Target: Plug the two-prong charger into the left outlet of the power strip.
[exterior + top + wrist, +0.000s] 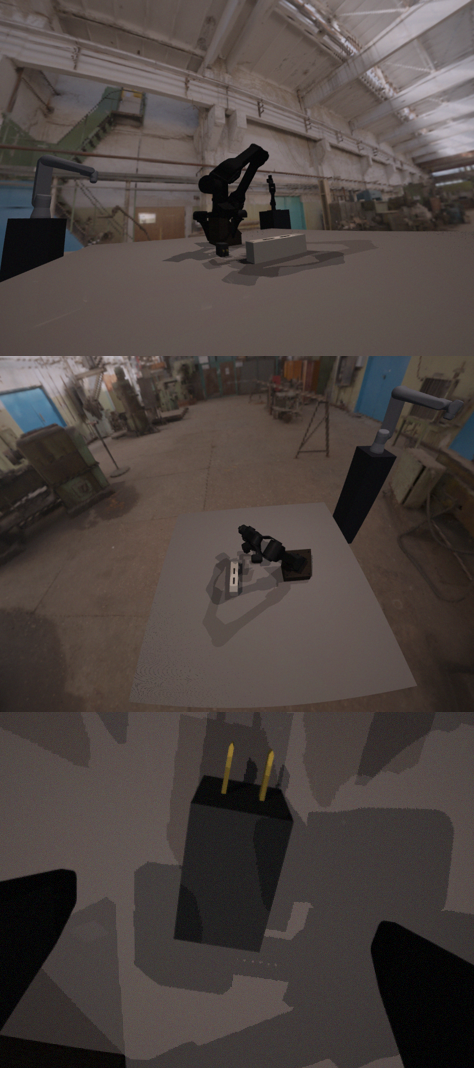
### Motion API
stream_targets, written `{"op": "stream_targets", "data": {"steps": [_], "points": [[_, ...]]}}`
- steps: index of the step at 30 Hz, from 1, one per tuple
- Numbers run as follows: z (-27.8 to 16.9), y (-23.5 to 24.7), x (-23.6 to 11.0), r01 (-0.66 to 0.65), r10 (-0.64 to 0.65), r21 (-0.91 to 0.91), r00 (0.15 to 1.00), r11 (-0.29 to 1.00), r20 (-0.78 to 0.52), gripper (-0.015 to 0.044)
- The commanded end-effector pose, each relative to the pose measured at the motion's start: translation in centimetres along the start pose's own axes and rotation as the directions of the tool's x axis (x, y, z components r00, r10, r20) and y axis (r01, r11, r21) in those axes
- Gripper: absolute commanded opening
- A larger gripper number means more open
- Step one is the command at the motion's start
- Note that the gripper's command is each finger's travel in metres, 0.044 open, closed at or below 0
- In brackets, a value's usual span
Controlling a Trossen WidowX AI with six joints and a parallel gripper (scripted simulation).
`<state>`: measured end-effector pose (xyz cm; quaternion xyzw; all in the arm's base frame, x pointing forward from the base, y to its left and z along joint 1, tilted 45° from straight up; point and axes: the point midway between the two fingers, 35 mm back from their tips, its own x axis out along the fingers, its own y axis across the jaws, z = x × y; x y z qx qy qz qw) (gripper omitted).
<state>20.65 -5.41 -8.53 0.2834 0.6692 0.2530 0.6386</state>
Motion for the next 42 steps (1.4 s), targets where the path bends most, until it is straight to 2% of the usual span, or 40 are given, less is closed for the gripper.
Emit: {"op": "stream_targets", "data": {"steps": [1, 26, 38, 42], "points": [[0.0, 0.0, 0.8, -0.004, 0.004, 0.007, 1.0, 1.0, -0.001, 0.044], [0.2, 0.2, 4.5, -0.007, 0.007, 0.006, 1.0, 1.0, -0.001, 0.044], [0.2, 0.1, 4.1, -0.004, 0.004, -0.001, 1.0, 1.0, -0.002, 0.0125], [0.2, 0.1, 4.1, -0.004, 0.004, -0.001, 1.0, 1.0, -0.002, 0.0098]]}}
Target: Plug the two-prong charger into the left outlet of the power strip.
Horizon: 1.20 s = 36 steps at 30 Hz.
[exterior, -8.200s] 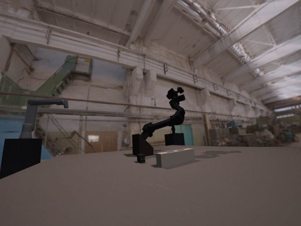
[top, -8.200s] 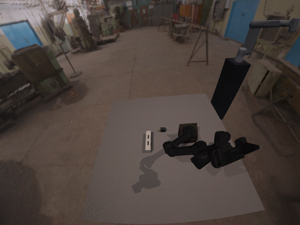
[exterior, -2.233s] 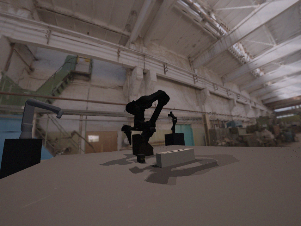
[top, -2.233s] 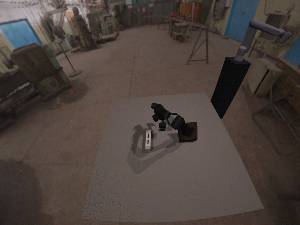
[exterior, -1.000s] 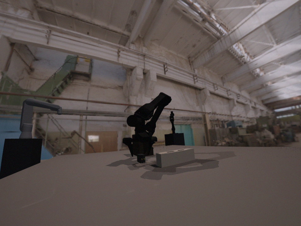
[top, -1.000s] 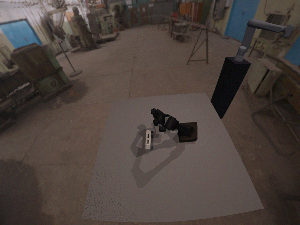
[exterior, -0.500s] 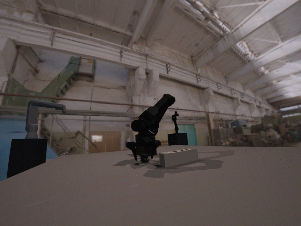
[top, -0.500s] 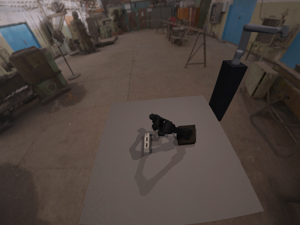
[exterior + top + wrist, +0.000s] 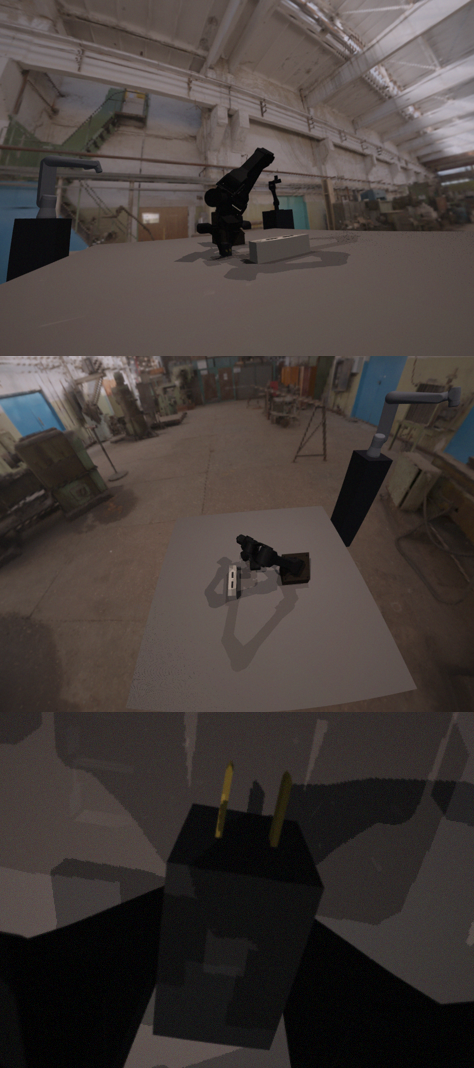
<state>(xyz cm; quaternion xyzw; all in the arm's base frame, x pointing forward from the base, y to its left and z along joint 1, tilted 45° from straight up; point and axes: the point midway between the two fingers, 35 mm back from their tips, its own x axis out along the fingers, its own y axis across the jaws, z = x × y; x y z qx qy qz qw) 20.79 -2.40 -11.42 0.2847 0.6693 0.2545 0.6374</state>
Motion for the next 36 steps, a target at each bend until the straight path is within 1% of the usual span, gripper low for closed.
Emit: {"op": "stream_targets", "data": {"steps": [1, 2, 5, 6, 17, 23, 36], "points": [[0.0, 0.0, 0.0, 0.0, 0.0, -0.001, 1.0, 1.0, 0.0, 0.0092], [0.0, 0.0, 0.0, 0.0, 0.0, -0.001, 1.0, 1.0, 0.0, 0.0085], [0.0, 0.0, -0.5, 0.001, -0.001, 0.0, 1.0, 1.0, 0.0, 0.0006], [0.0, -0.1, -0.8, 0.001, -0.001, 0.0, 1.0, 1.0, 0.0, 0.0], [-0.5, -0.1, -5.4, 0.0, 0.0, 0.006, 1.0, 1.0, 0.0, 0.0], [-0.3, 0.2, -5.4, 0.003, -0.003, 0.007, 1.0, 1.0, 0.001, 0.0], [0.8, 2.6, -4.9, 0.023, -0.023, 0.011, 1.0, 1.0, 0.003, 0.0]]}}
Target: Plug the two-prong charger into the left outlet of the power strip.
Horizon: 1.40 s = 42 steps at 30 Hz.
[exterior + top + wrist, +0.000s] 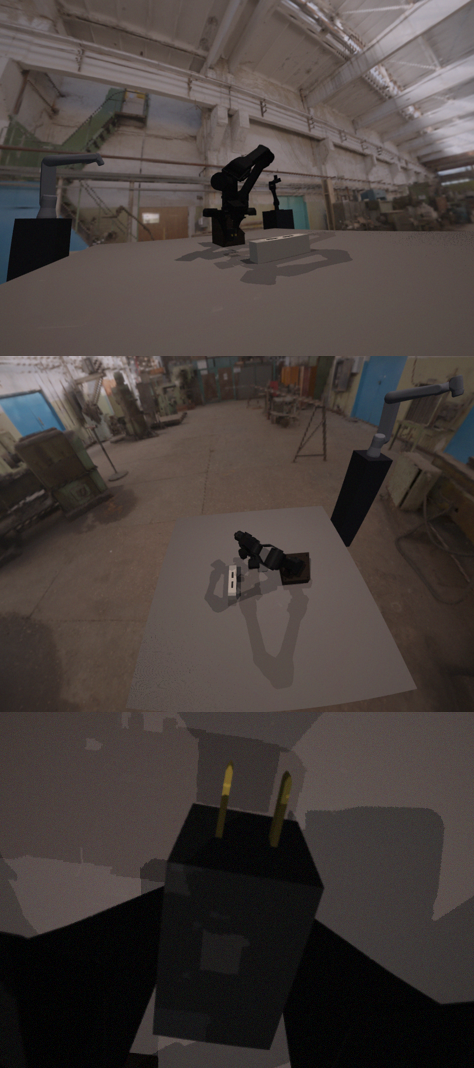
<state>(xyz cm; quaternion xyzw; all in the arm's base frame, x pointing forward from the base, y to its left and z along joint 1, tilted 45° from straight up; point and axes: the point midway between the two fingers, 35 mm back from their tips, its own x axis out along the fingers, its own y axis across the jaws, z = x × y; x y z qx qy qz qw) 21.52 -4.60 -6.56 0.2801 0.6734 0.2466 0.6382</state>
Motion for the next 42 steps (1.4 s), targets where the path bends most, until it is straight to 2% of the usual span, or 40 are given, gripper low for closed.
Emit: {"op": "stream_targets", "data": {"steps": [1, 42], "points": [[0.4, 0.9, 0.1, 0.006, -0.006, 0.005, 1.0, 1.0, 0.006, 0.0], [1.9, 9.6, 2.3, 0.008, -0.008, -0.003, 1.0, 1.0, 0.014, 0.0]]}}
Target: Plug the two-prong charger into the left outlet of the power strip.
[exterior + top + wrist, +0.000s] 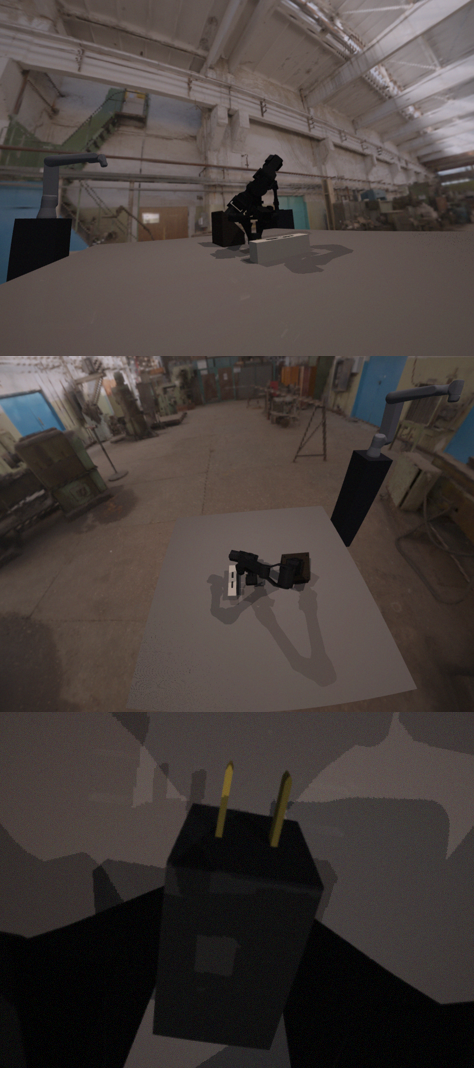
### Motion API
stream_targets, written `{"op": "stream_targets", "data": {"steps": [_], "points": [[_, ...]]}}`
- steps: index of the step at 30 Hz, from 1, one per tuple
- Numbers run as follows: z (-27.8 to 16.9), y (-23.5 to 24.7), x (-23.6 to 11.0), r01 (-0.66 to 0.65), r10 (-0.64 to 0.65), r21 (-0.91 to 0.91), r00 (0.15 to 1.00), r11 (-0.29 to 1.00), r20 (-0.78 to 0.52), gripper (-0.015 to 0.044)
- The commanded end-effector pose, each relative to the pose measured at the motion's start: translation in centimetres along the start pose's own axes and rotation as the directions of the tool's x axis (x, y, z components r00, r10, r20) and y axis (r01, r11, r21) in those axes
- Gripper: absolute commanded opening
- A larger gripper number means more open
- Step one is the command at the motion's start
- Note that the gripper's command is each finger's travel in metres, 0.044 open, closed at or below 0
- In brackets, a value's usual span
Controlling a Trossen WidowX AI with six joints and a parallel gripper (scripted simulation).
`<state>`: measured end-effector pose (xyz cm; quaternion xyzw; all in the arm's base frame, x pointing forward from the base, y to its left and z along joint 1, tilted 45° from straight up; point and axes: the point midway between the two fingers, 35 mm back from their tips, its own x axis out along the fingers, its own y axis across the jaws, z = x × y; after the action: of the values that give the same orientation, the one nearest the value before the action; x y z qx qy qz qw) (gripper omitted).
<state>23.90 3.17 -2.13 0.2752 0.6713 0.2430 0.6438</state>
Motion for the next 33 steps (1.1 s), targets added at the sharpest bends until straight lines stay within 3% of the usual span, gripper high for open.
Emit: {"op": "stream_targets", "data": {"steps": [1, 19, 33], "points": [[0.0, 1.0, 0.2, -0.006, 0.006, 0.002, 1.0, 1.0, 0.003, 0.0], [-0.6, 5.1, 1.3, -0.032, 0.032, -0.007, 0.999, 0.999, -0.005, 0.0], [0.7, 5.3, 1.2, -0.034, 0.034, -0.008, 0.999, 0.999, -0.006, 0.0]]}}
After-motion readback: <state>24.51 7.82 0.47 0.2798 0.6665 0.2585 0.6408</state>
